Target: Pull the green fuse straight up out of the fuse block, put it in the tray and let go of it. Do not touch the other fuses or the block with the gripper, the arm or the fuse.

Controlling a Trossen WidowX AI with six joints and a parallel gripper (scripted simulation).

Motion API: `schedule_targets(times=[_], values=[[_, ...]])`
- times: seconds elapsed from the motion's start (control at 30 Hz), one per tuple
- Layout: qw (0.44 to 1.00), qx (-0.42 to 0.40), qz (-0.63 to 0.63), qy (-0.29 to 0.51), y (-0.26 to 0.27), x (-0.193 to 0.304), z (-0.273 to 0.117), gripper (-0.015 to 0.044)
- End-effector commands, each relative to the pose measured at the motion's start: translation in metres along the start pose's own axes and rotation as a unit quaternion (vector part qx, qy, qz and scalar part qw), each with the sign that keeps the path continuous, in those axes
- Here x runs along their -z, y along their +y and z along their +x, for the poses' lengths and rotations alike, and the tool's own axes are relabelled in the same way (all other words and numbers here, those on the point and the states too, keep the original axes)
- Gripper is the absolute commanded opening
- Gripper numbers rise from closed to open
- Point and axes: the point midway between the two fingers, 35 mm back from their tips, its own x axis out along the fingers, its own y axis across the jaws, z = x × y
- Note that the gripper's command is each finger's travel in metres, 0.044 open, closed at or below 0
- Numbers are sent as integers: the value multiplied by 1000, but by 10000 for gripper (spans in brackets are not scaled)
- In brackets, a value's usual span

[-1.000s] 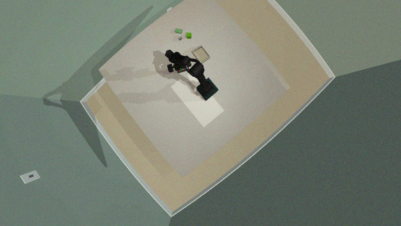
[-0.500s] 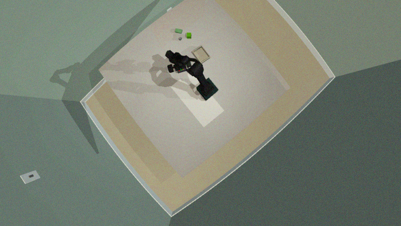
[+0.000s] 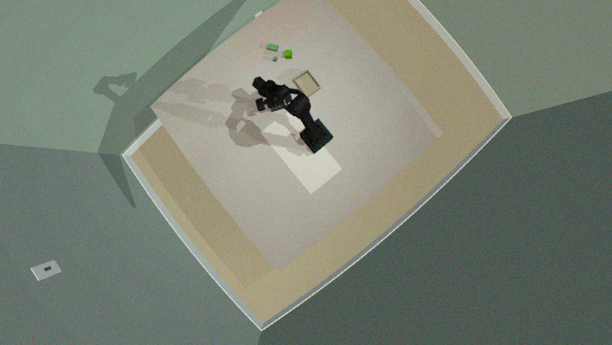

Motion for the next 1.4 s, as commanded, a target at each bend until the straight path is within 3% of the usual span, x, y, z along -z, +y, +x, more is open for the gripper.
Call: schedule_targets(times=[0.0,1.37], values=[[1000,0,0,0,0,0,0,0],[1000,1,1,0,0,-1,-20,0]])
